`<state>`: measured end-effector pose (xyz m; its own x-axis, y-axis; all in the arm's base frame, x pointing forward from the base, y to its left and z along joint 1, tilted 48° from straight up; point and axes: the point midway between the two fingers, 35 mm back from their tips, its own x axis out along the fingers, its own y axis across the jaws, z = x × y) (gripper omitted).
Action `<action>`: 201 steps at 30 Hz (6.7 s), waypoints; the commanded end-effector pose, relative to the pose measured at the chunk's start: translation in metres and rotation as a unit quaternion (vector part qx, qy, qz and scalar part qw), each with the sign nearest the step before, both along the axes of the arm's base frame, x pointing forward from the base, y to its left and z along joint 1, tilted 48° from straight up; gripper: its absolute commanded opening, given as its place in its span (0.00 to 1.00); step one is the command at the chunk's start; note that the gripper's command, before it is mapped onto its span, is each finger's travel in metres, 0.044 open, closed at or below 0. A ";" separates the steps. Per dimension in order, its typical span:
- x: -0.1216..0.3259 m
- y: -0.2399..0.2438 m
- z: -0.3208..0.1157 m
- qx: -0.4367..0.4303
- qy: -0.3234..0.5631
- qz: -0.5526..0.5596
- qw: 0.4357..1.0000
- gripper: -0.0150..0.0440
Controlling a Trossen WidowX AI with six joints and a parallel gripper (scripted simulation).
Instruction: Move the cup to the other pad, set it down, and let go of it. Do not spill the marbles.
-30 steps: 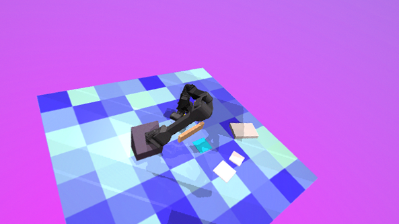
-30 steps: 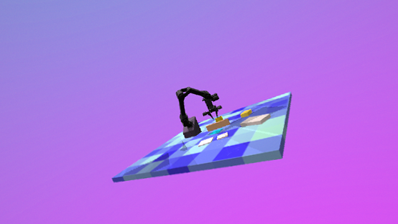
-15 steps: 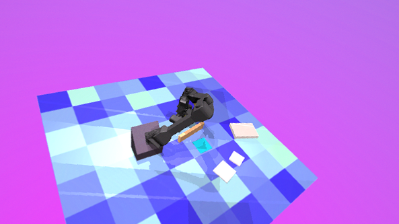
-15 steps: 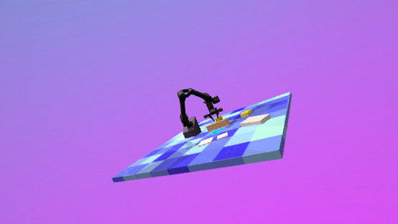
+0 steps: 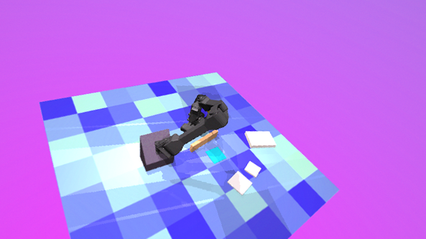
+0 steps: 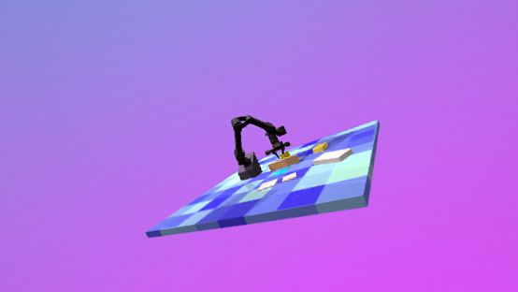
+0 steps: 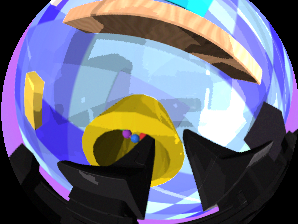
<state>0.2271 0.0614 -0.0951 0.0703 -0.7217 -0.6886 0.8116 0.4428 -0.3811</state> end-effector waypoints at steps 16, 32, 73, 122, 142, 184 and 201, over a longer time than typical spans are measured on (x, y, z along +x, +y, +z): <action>0.000 0.001 0.001 0.001 -0.001 0.000 1.000 0.25; -0.004 0.045 0.039 0.001 0.002 0.003 1.000 0.25; -0.004 0.040 0.069 -0.004 0.004 0.004 1.000 0.25; 0.037 -0.043 0.160 -0.005 0.002 0.004 1.000 0.25; 0.055 -0.076 0.207 -0.007 0.002 0.003 1.000 0.25; 0.060 -0.114 0.171 -0.007 0.001 0.003 1.000 0.25; 0.061 -0.132 0.156 -0.008 0.001 0.003 1.000 0.25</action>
